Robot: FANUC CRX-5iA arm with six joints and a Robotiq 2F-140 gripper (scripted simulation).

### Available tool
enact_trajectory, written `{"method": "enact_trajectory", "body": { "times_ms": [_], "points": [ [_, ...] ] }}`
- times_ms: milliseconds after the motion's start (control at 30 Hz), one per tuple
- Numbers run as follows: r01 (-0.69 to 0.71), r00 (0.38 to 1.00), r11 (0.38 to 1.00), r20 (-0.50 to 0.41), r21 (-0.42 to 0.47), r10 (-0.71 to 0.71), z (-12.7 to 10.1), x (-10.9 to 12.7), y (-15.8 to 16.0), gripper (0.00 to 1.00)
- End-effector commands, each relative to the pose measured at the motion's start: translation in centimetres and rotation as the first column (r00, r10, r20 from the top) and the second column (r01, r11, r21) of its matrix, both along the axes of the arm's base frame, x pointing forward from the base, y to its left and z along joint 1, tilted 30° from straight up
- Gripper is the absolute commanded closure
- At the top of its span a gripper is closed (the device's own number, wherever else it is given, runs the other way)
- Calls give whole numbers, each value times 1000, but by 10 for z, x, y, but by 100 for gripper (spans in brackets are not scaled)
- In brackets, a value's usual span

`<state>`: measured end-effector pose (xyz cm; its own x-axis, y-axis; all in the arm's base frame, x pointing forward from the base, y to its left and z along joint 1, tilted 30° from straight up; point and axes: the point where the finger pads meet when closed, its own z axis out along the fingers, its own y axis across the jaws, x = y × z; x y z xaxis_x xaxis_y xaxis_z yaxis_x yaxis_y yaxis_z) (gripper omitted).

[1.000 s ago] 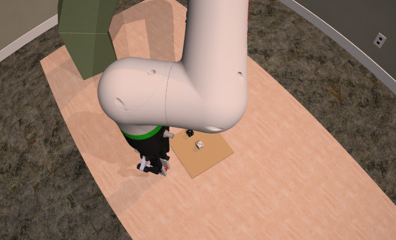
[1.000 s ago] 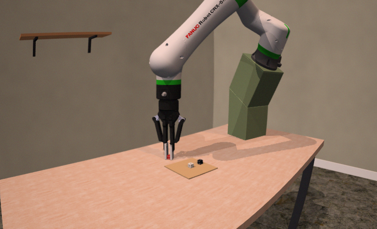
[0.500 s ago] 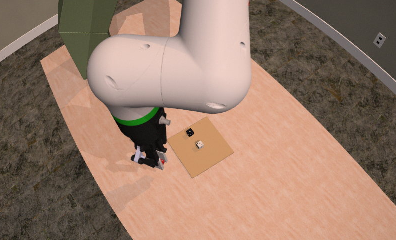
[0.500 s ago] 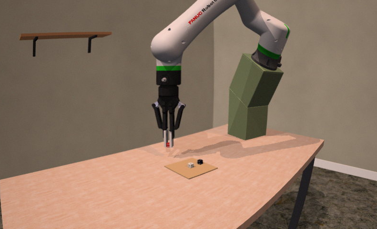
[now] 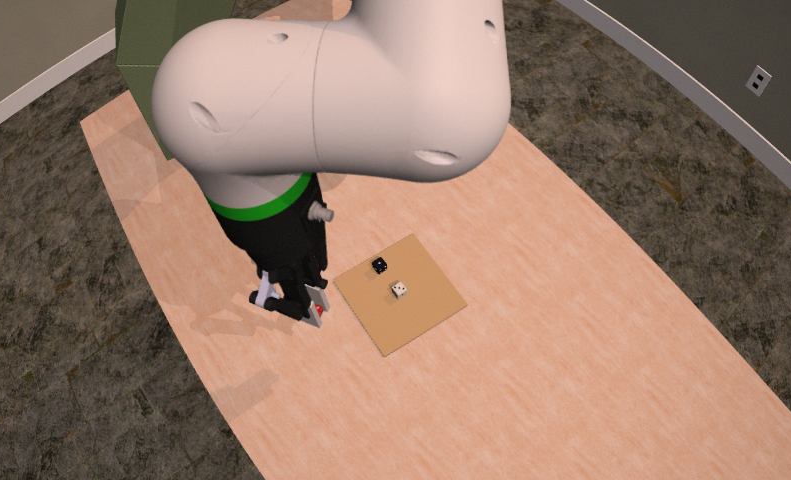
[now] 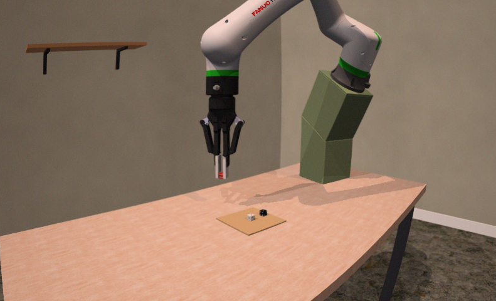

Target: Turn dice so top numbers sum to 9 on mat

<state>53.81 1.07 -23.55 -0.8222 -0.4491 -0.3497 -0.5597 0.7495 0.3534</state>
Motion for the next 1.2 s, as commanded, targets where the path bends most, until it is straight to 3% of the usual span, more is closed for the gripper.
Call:
{"method": "enact_trajectory", "body": {
  "times_ms": [0, 200, 267, 700, 1167],
  "points": [
    [2, 1000, 1000, -1, 0, -2, 1, 0, 0, 93],
    [102, 993, 995, -58, 7, -102, 14, 11, 20, 93],
    [205, 972, 979, -116, 9, -202, 29, 21, 41, 93],
    [445, 864, 895, -257, -6, -432, 65, 41, 98, 93],
    [470, 848, 882, -273, -10, -455, 70, 43, 105, 93]
  ]
}}
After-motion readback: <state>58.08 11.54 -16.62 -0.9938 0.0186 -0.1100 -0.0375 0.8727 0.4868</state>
